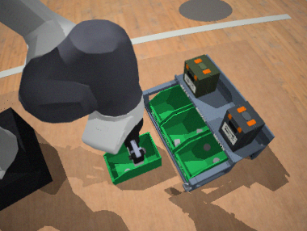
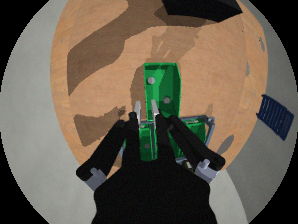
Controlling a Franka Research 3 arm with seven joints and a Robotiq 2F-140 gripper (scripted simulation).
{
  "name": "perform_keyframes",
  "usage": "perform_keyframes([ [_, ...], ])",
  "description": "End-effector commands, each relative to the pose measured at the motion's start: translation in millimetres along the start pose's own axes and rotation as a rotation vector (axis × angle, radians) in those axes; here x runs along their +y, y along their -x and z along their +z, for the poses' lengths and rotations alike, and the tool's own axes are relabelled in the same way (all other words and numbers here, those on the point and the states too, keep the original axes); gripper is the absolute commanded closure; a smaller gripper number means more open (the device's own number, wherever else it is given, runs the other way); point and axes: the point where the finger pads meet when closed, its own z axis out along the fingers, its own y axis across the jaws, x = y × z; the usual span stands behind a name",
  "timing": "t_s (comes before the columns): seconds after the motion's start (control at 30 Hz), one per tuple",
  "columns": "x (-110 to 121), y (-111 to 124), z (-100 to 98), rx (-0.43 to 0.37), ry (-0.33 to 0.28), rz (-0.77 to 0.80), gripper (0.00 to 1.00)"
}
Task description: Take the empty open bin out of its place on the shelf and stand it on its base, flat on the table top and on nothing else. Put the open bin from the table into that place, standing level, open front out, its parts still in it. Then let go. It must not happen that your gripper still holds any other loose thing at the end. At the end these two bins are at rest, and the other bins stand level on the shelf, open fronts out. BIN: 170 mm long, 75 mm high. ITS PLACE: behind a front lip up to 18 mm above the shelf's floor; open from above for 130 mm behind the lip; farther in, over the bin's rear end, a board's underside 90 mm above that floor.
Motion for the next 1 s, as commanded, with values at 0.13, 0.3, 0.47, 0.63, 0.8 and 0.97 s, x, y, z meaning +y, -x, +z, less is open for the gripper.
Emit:
perform_keyframes([
  [0.13,1.0,-3.7,-5.0,0.012,0.001,0.012,0.85],
  [0.3,1.0,-3.7,-7.2,0.012,0.001,0.012,0.85],
  [0.47,1.0,-3.7,-7.9,0.012,0.001,0.012,0.85],
  [0.63,1.0,-3.7,-8.4,0.012,0.001,0.012,0.85],
  [0.8,1.0,-3.7,-8.4,0.012,0.001,0.012,1.0],
  [0.97,1.0,-3.7,-8.4,0.012,0.001,0.012,1.0],
])
